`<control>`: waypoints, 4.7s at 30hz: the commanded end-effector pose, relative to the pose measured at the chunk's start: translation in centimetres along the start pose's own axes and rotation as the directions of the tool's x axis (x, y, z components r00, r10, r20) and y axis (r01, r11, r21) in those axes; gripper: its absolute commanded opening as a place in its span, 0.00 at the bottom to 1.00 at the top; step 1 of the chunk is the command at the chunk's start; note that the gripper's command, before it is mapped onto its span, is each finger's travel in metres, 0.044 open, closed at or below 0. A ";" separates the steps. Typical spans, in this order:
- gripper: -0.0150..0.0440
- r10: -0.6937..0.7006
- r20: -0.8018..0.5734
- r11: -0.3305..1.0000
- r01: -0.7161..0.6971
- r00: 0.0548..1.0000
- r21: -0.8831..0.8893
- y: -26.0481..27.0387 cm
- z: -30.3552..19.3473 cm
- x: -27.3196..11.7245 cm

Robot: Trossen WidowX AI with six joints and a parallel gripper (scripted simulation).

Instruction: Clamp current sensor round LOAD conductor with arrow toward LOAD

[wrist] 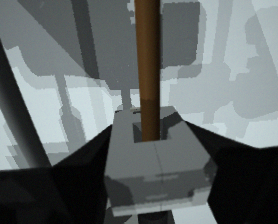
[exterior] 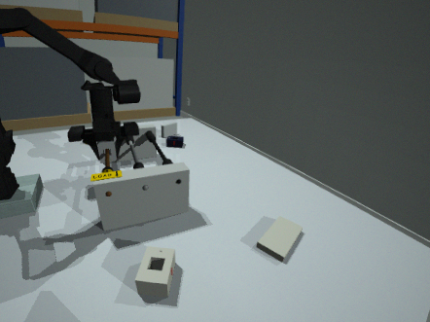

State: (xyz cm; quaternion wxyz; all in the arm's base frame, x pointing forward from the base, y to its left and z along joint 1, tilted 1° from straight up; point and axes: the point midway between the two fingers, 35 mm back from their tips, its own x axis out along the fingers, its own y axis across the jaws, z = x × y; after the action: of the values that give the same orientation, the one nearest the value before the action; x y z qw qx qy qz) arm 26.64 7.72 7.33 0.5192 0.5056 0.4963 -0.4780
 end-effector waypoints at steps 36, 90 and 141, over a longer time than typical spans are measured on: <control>1.00 0.002 0.002 1.000 -0.002 1.000 0.001 -0.2 0.1 -0.5; 0.25 -0.052 0.002 0.999 0.052 0.999 0.001 0.1 0.1 -0.5; 0.68 -0.058 0.004 0.998 0.058 0.998 0.005 0.1 0.1 -0.3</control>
State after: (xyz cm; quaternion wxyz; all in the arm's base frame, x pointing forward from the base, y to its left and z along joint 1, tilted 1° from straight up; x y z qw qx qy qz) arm 26.74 7.58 7.68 0.5048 0.4912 0.5084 -0.4953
